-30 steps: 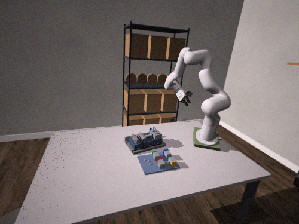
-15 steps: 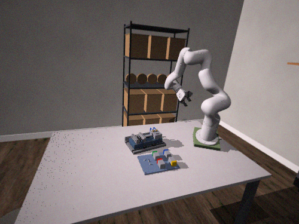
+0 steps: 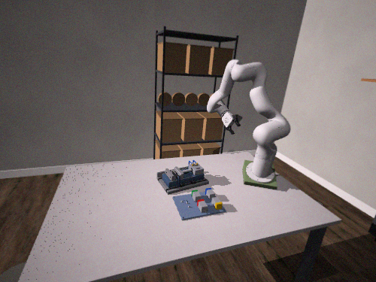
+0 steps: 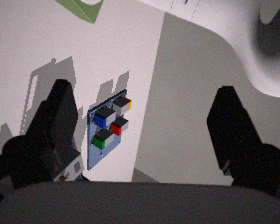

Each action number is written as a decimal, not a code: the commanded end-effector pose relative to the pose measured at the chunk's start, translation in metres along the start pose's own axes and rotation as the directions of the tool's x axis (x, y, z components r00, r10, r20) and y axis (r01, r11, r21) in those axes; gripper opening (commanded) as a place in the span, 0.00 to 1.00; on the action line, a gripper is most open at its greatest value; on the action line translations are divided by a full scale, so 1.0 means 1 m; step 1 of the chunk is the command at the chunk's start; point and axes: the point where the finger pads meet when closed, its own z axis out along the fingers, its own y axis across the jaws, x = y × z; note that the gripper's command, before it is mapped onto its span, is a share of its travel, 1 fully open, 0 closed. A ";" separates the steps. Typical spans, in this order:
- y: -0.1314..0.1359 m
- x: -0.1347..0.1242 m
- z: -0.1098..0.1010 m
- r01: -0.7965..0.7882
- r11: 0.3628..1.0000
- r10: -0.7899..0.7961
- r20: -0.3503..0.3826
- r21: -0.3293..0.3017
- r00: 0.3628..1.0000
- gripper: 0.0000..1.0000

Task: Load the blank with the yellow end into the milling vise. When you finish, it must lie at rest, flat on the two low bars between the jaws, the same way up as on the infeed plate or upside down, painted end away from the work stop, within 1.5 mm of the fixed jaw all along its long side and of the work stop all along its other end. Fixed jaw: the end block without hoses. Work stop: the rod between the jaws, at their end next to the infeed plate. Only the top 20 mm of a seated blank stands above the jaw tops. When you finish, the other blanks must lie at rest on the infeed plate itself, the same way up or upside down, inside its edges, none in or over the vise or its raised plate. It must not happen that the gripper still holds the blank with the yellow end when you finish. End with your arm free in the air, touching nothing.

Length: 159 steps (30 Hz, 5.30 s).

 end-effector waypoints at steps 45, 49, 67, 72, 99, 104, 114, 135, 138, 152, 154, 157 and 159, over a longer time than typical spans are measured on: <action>0.034 -0.090 0.047 0.510 0.823 -0.419 -0.338 0.252 0.843 1.00; 0.035 -0.092 0.048 0.521 0.815 -0.426 -0.347 0.254 0.835 1.00; 0.047 -0.125 0.066 0.686 0.669 -0.517 -0.484 0.286 0.706 1.00; 0.053 -0.140 0.074 0.754 0.589 -0.544 -0.547 0.290 0.636 1.00; 0.067 -0.180 0.095 0.893 0.365 -0.569 -0.696 0.263 0.438 1.00; 0.073 -0.194 0.103 0.930 0.278 -0.562 -0.744 0.241 0.361 1.00; 0.079 -0.209 0.111 0.960 0.182 -0.544 -0.792 0.211 0.277 1.00; 0.097 -0.256 0.136 0.978 0.102 -0.523 -0.827 0.181 0.207 1.00; 0.101 -0.269 0.143 0.978 0.101 -0.522 -0.827 0.181 0.207 1.00; 0.112 -0.297 0.157 0.979 0.099 -0.522 -0.828 0.180 0.205 1.00; 0.115 -0.305 0.162 0.979 0.099 -0.522 -0.828 0.180 0.206 1.00; 0.120 -0.318 0.168 0.979 0.100 -0.521 -0.828 0.180 0.206 1.00; 0.123 -0.326 0.173 0.979 0.100 -0.521 -0.828 0.180 0.206 1.00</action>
